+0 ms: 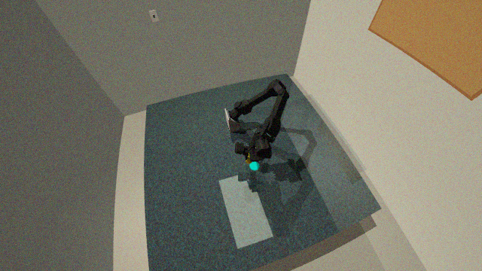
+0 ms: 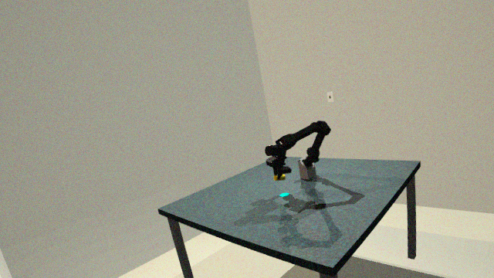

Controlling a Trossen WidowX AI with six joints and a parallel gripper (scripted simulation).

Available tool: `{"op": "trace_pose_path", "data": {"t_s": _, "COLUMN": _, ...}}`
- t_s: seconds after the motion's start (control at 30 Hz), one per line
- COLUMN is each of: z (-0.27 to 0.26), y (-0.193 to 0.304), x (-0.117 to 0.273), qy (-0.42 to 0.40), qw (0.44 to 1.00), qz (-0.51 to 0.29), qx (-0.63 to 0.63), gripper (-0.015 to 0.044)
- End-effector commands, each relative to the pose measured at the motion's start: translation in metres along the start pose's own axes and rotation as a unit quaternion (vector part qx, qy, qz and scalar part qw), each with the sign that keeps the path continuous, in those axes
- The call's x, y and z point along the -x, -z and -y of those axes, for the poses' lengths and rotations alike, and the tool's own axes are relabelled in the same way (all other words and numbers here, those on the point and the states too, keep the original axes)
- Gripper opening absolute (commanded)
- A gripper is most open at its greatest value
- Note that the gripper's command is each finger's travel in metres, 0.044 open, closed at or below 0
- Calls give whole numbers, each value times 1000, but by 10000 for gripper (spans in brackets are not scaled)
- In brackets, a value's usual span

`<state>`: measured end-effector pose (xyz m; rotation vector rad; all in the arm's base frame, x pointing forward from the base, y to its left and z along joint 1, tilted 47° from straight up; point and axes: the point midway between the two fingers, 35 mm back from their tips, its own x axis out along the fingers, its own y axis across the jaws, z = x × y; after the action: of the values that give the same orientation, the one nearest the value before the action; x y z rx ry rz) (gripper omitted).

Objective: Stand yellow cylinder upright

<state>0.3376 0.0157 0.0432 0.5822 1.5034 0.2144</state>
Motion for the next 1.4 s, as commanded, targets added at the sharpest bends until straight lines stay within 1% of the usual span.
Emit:
{"op": "trace_pose_path", "data": {"t_s": 0.0, "z": 0, "y": -1, "x": 1, "qy": 8, "qw": 1000, "qz": 13, "qx": 2, "gripper": 105}}
{"op": "trace_pose_path", "data": {"t_s": 1.37, "z": 3, "y": -6, "x": -13, "qy": 63, "qw": 990, "qz": 124, "qx": 5, "gripper": 105}}
